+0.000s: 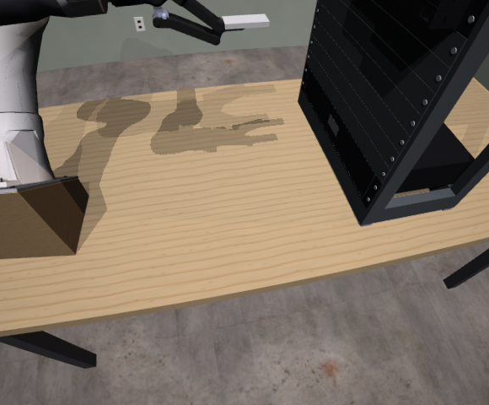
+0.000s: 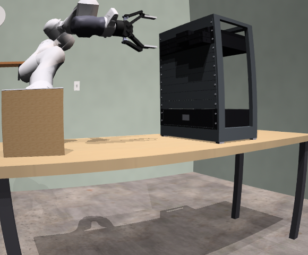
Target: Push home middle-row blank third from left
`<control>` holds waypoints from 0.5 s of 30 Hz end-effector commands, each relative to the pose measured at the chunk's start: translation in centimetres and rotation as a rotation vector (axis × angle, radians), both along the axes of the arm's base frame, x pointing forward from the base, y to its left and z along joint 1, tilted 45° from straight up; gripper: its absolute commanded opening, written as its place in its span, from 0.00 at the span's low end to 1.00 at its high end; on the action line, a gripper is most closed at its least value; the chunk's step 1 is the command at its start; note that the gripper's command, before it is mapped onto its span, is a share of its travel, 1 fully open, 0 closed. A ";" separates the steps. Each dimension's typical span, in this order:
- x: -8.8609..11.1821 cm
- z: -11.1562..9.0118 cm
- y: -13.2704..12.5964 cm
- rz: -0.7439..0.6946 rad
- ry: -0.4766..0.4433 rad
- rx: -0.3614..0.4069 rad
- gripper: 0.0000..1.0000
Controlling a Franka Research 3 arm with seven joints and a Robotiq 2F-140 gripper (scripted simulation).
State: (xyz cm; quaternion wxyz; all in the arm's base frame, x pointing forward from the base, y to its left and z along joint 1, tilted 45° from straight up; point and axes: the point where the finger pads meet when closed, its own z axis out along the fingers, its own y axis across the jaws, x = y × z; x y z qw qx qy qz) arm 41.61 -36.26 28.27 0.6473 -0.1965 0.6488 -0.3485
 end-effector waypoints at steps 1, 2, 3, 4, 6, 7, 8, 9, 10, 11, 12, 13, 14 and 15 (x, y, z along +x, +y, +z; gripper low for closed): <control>-0.1 0.0 -0.1 -0.006 0.004 -0.007 1.00; 0.0 0.0 -0.1 -0.006 0.005 -0.007 1.00; 0.1 0.0 -0.1 -0.006 0.005 -0.007 1.00; 0.2 0.0 -0.1 -0.007 0.005 -0.007 1.00; 0.3 0.1 -0.1 -0.007 0.006 -0.007 1.00; 0.3 0.1 -0.1 -0.007 0.006 -0.007 1.00; 0.4 0.1 0.0 -0.007 0.006 -0.007 1.00; 0.7 0.2 0.0 -0.007 0.006 -0.007 1.00; 0.9 0.3 0.0 -0.007 0.006 -0.007 1.00; 1.2 0.4 0.1 -0.007 0.006 -0.007 1.00; 1.5 0.5 0.1 -0.007 0.006 -0.007 1.00; 1.8 0.6 0.2 -0.007 0.006 -0.007 1.00; 2.1 0.8 0.3 -0.007 0.006 -0.007 1.00; 2.5 0.9 0.3 -0.007 0.006 -0.007 1.00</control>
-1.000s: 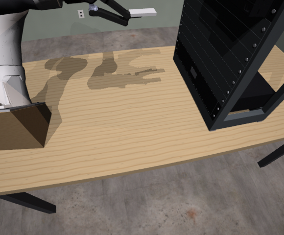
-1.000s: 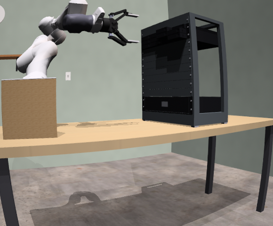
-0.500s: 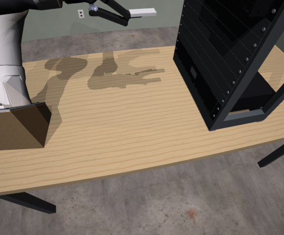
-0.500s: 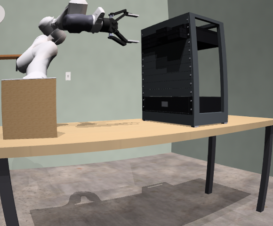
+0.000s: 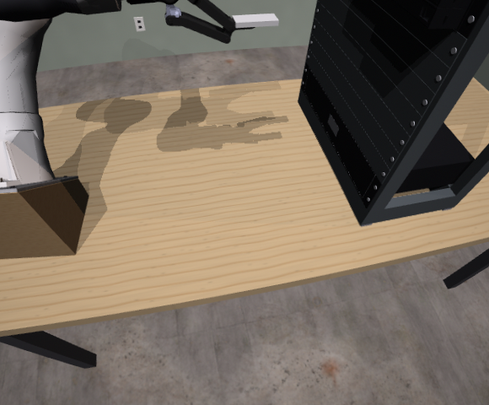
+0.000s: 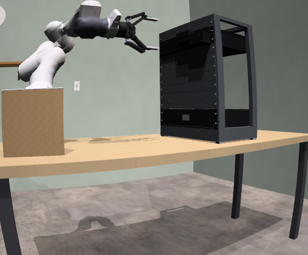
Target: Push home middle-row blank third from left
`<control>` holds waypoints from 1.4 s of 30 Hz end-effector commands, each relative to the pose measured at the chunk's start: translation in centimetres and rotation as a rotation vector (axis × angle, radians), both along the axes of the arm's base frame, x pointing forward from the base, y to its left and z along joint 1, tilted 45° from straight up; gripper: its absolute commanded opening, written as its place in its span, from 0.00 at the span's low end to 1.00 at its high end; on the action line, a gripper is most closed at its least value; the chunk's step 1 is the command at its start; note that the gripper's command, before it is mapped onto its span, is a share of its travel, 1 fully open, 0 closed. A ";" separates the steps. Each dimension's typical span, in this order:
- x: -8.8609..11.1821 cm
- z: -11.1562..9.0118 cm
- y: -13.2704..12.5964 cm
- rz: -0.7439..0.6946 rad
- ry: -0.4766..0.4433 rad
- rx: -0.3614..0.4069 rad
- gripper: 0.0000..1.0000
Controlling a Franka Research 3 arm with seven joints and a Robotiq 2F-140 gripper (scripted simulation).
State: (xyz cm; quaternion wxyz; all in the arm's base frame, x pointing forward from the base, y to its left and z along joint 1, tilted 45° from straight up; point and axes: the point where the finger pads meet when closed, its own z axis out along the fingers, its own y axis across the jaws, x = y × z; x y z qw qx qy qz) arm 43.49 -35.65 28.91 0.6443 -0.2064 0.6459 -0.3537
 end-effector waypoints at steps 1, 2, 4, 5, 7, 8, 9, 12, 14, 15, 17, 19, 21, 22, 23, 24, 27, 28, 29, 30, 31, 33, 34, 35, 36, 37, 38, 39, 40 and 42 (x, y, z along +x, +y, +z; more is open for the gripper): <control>1.1 0.4 -0.2 -0.012 0.001 0.015 1.00; 1.5 0.6 -0.1 -0.012 0.001 0.015 1.00; 2.5 1.0 0.0 -0.012 0.001 0.015 1.00; 3.1 1.2 0.1 -0.012 0.001 0.015 1.00; 4.4 1.7 0.4 -0.012 0.001 0.015 1.00; 4.4 1.7 0.4 -0.012 0.001 0.015 1.00; 4.4 1.7 0.4 -0.012 0.001 0.015 1.00; 6.5 2.5 0.8 -0.012 0.001 0.015 1.00; 7.9 3.0 1.0 -0.012 0.001 0.015 1.00; 8.5 3.2 1.1 -0.012 0.001 0.015 1.00; 9.6 3.6 1.3 -0.012 0.001 0.015 1.00; 10.5 4.0 1.5 -0.012 0.001 0.015 1.00; 11.3 4.3 1.6 -0.012 0.001 0.015 1.00; 11.7 4.4 1.7 -0.012 0.001 0.015 1.00; 12.0 4.5 1.7 -0.012 0.001 0.015 1.00; 12.2 4.6 1.8 -0.012 0.001 0.015 1.00; 12.5 4.7 1.8 -0.012 0.001 0.015 1.00; 12.7 4.8 1.8 -0.012 0.001 0.015 1.00; 12.8 4.9 1.9 -0.012 0.001 0.015 1.00; 13.0 4.9 1.9 -0.012 0.001 0.015 1.00; 13.1 4.9 1.9 -0.012 0.001 0.015 1.00; 13.2 5.0 1.9 -0.012 0.001 0.015 1.00; 13.2 5.0 1.9 -0.012 0.001 0.015 1.00; 13.3 5.0 1.9 -0.012 0.001 0.015 1.00; 13.3 5.0 1.9 -0.012 0.001 0.015 1.00; 13.3 5.0 1.9 -0.012 0.001 0.015 1.00; 13.3 5.0 1.9 -0.012 0.001 0.015 1.00; 13.3 5.0 1.9 -0.012 0.001 0.015 1.00; 13.3 5.0 1.9 -0.012 0.001 0.015 1.00; 13.3 5.0 1.9 -0.012 0.001 0.015 1.00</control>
